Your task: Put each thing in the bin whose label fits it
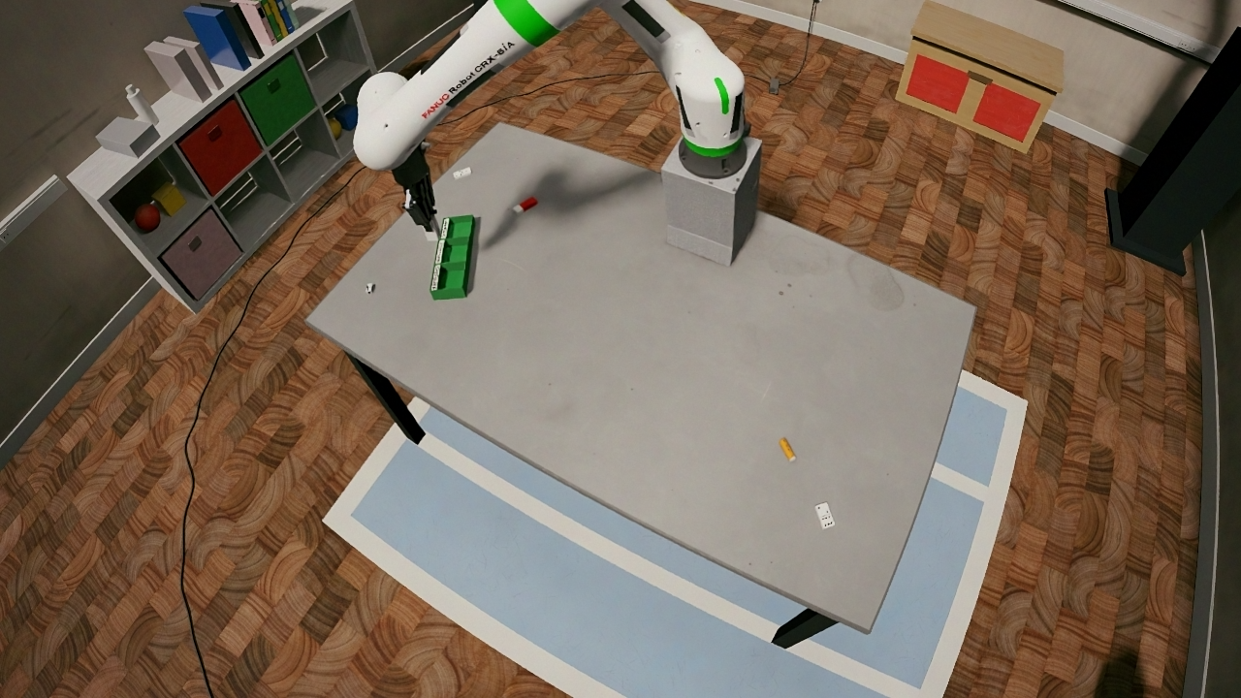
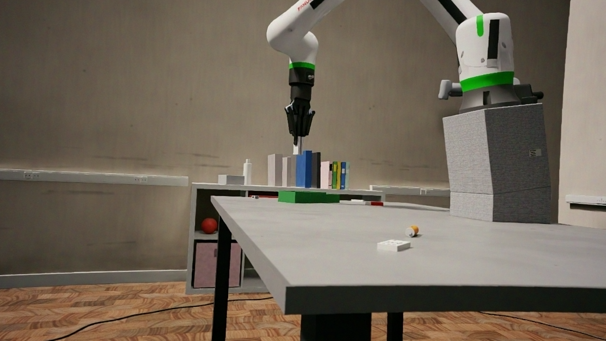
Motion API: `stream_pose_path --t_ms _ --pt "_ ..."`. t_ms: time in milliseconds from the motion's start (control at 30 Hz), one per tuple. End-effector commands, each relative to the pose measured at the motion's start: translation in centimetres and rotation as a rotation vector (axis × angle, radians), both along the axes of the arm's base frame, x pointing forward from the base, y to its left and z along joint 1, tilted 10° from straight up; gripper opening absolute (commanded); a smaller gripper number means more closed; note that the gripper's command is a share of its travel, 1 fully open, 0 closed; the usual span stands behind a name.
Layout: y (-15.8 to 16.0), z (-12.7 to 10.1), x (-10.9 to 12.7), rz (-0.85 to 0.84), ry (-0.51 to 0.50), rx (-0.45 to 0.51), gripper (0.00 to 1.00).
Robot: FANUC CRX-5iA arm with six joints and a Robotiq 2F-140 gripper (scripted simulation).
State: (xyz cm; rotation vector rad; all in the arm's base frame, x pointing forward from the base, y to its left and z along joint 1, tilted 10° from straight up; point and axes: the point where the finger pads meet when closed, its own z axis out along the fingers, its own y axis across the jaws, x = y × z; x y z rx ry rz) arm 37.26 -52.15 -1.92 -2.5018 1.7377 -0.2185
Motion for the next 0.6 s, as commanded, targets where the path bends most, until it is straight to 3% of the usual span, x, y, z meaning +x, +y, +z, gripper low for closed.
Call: stream_pose_path --t_ms 0,167,200,567 --pt "0.0 1.5 -0.2 0.0 0.0 0.0 0.15" --pt "0.0 1.5 -0.2 0.0 0.0 0.0 0.15" --pt "0.1 1.1 -1.0 0.049 0.0 -0.008 0.31" --pt "1.1 -3.1 -8.1 0.365 0.013 -0.06 0.31"
